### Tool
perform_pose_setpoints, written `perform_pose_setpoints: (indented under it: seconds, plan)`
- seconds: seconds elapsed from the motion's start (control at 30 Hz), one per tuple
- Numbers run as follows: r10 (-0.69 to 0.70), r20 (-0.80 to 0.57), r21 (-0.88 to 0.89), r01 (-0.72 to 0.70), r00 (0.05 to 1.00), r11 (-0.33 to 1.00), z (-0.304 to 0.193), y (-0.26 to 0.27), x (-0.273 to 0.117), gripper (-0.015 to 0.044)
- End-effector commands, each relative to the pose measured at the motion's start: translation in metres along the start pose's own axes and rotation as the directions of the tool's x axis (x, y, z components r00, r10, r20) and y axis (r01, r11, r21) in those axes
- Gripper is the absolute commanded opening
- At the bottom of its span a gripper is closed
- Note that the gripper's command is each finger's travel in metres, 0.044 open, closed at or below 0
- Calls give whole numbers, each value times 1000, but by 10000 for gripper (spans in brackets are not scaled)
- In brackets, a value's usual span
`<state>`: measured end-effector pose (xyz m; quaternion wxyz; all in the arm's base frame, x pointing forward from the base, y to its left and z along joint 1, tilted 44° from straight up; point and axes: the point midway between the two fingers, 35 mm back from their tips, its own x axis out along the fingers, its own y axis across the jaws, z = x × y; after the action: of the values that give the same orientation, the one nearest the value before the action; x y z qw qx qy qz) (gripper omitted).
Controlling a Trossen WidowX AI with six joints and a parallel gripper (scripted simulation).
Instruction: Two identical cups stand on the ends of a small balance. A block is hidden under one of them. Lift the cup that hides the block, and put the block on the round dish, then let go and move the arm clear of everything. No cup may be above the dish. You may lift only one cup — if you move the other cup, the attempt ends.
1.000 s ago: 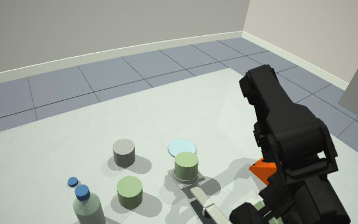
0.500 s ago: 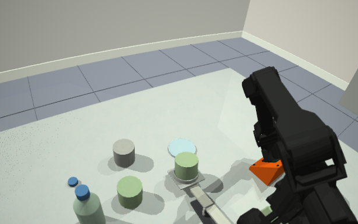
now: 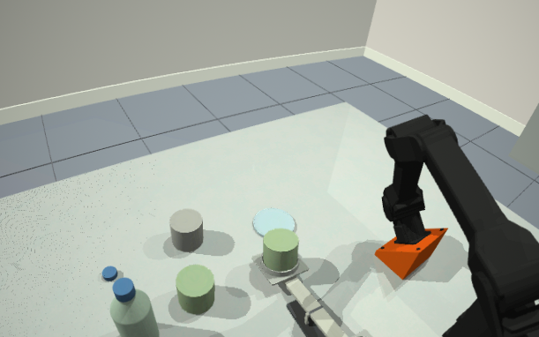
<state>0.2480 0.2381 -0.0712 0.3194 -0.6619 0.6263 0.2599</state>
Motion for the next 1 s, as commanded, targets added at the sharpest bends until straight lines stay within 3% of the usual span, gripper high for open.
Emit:
perform_pose_setpoints:
  seconds: [0.0,0.2,0.97]
  plan:
    - [11,-11,4,-11,1000,1000,9,16,15,0]
    - [17,-19,13,-17,1000,1000,21,37,34,0]
    - [16,-20,14,-16,1000,1000,20,38,78,0]
